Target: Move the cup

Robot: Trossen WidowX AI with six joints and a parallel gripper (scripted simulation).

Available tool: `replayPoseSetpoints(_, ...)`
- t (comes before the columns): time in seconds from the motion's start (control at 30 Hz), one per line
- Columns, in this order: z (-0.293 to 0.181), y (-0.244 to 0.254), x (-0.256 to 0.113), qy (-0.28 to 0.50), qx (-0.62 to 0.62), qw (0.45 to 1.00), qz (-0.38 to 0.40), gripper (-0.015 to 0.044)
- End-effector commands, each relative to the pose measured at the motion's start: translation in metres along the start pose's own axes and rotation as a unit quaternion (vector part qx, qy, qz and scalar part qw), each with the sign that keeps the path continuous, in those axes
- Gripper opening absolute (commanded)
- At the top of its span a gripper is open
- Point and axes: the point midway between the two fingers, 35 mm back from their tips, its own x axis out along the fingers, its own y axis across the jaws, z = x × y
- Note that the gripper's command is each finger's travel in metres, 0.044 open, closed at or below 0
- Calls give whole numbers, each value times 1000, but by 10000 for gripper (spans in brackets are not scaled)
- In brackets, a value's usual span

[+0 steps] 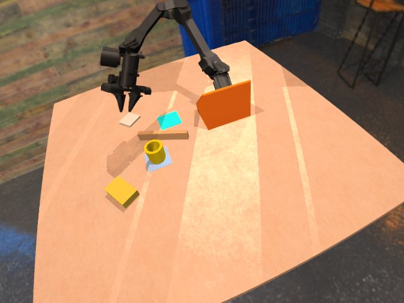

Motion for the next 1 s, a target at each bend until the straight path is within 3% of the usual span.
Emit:
replayPoseSetpoints(0.0,-44,-7,31,18,15,994,-110,167)
replayPoseSetpoints(0.3,-124,-39,69,-43,3,954,-297,167)
replayPoseSetpoints(0.97,-126,-48,83,-45,2,953,-300,167)
